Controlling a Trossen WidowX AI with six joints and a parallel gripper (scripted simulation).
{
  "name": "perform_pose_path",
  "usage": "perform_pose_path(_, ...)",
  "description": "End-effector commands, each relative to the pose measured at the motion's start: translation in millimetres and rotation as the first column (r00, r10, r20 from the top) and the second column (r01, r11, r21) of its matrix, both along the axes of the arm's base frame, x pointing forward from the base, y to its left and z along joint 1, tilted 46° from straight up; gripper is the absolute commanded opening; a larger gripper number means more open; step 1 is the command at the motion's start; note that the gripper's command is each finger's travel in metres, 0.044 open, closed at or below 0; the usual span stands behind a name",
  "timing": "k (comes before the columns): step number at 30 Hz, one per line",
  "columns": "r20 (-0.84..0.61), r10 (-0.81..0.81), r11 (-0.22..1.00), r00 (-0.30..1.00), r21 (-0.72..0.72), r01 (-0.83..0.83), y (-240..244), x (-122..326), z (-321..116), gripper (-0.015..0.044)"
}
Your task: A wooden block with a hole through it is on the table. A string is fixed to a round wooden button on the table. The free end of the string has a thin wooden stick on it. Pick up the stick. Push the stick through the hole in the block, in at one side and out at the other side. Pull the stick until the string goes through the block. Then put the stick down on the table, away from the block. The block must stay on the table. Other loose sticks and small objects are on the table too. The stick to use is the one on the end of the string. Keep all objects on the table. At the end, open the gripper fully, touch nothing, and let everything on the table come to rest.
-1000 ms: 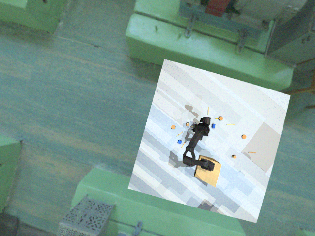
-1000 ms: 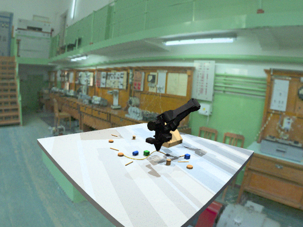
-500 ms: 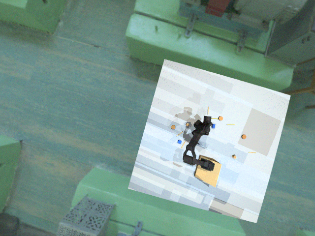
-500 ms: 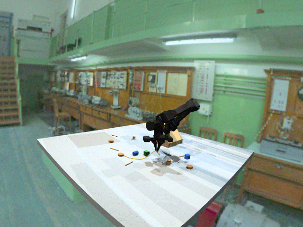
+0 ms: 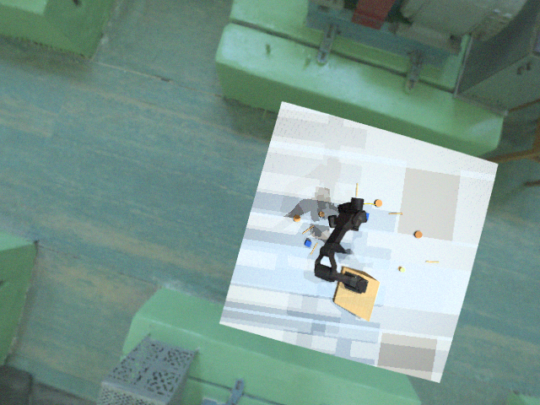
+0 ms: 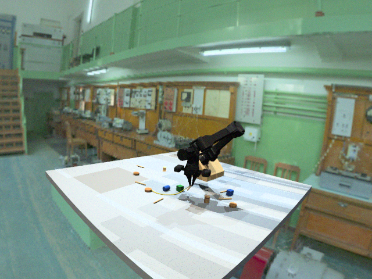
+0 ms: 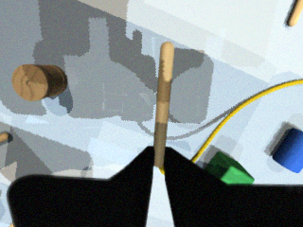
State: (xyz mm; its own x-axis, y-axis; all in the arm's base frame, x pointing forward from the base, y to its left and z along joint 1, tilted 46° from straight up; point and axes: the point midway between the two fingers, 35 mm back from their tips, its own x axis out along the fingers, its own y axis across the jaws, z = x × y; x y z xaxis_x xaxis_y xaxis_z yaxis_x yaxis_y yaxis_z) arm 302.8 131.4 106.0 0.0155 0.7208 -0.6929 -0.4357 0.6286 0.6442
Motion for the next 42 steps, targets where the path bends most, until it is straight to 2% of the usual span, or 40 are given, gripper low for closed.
perform_pose_path(1, -0.099, -0.092, 0.996, 0.991, 0.0, 0.092, 0, 2, 0, 0.0)
perform_pose_path(10, -0.322, -0.303, 0.951, 0.897, -0.042, 0.306, -2, 6, -2, 0.0)
perform_pose_path(19, -0.513, -0.481, 0.862, 0.711, -0.131, 0.489, -3, 11, -3, 0.0)
perform_pose_path(31, -0.685, -0.638, 0.691, 0.353, -0.306, 0.654, -5, 16, -6, 0.0)
perform_pose_path(42, -0.735, -0.677, 0.507, -0.033, -0.499, 0.703, -8, 22, -8, 0.0)
